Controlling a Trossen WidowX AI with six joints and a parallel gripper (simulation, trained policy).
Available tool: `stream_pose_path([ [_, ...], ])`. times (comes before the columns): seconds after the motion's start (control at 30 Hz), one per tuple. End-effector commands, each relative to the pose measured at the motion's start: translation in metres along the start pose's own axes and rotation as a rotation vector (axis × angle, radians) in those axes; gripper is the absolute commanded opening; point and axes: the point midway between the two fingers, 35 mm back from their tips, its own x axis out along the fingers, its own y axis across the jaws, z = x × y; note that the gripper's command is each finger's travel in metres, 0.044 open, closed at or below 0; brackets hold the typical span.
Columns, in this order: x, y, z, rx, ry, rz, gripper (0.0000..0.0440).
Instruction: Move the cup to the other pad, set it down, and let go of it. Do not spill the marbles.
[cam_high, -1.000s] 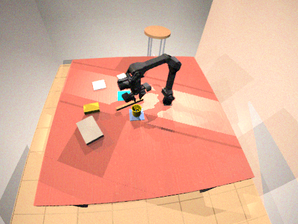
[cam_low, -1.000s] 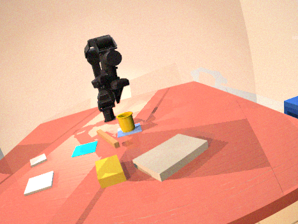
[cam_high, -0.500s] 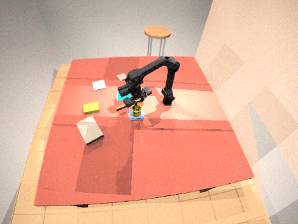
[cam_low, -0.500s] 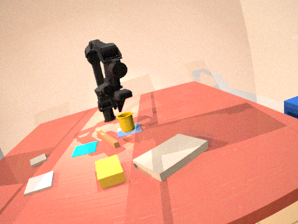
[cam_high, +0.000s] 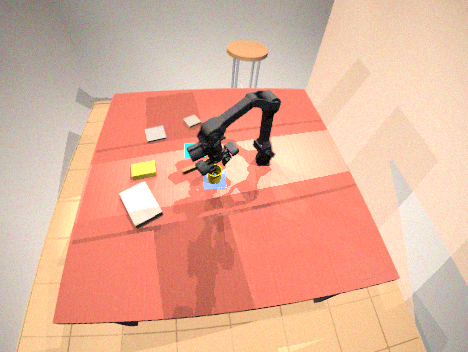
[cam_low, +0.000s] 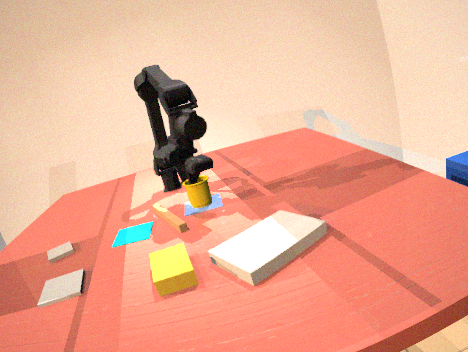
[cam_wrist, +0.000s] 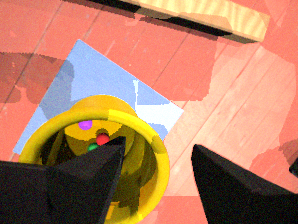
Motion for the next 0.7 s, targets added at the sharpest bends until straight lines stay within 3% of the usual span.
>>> stream_pose_path([
  [0.0, 0.012, 0.0, -0.001, -0.022, -0.004, -0.014, 0.0197],
  [0.17, 0.026, 0.001, -0.003, -0.058, -0.003, -0.016, 0.0195],
  [0.43, 0.033, 0.002, 0.001, -0.111, -0.02, 0.003, 0.002],
  [0.67, 0.022, 0.003, 0.004, -0.098, -0.022, 0.039, 0.0021],
])
